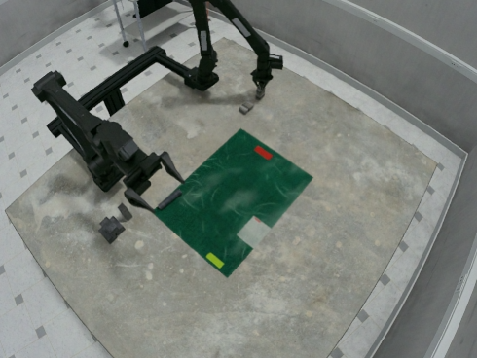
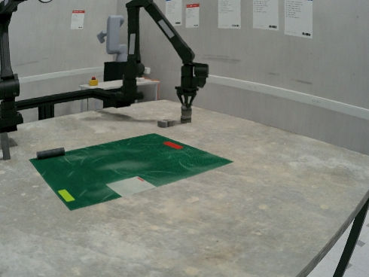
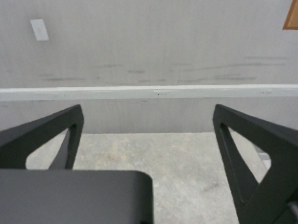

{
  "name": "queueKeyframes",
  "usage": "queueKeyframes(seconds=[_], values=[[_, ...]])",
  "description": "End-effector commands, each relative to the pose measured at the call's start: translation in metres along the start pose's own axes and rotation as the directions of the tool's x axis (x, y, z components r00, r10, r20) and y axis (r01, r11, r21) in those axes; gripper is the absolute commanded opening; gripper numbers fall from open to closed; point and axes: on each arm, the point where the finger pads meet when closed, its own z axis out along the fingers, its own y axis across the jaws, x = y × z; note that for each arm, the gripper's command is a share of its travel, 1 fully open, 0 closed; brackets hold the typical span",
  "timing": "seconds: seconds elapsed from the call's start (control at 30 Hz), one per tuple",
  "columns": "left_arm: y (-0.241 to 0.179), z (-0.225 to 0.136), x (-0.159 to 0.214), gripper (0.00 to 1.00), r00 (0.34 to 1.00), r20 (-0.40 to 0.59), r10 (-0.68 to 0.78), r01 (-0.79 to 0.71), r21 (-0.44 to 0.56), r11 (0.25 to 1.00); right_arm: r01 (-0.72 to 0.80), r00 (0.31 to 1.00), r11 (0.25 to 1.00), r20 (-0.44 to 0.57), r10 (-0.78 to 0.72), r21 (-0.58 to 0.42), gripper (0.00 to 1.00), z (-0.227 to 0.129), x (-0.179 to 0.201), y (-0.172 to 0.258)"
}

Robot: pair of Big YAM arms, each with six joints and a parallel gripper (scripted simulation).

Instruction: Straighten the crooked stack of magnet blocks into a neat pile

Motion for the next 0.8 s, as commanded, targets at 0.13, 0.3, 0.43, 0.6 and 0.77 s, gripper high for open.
queueKeyframes(seconds=[0.13, 0.3, 0.43, 0.6, 0.77], values=[[-0.0115, -0.0053, -0.0068, 0.27, 1.000, 0.009, 0.008, -0.009, 0.008, 1.000, -0.014, 1.000, 1.000, 0.026, 0.014, 0.010, 1.00, 0.0029, -0.0217, -0.0061], [-0.0115, -0.0053, -0.0068, 0.27, 1.000, 0.009, 0.008, -0.009, 0.008, 1.000, -0.014, 1.000, 1.000, 0.026, 0.014, 0.010, 1.00, 0.0029, -0.0217, -0.0061], [-0.0115, -0.0053, -0.0068, 0.27, 1.000, 0.009, 0.008, -0.009, 0.008, 1.000, -0.014, 1.000, 1.000, 0.026, 0.014, 0.010, 1.00, 0.0029, -0.0217, -0.0061], [-0.0115, -0.0053, -0.0068, 0.27, 1.000, 0.009, 0.008, -0.009, 0.008, 1.000, -0.014, 1.000, 1.000, 0.026, 0.014, 0.010, 1.00, 0.0029, -0.0217, -0.0061], [-0.0115, -0.0053, -0.0068, 0.59, 1.000, 0.009, 0.008, -0.008, 0.008, 1.000, -0.014, 1.000, 1.000, 0.026, 0.014, 0.010, 1.00, 0.0029, -0.0217, -0.0061]])
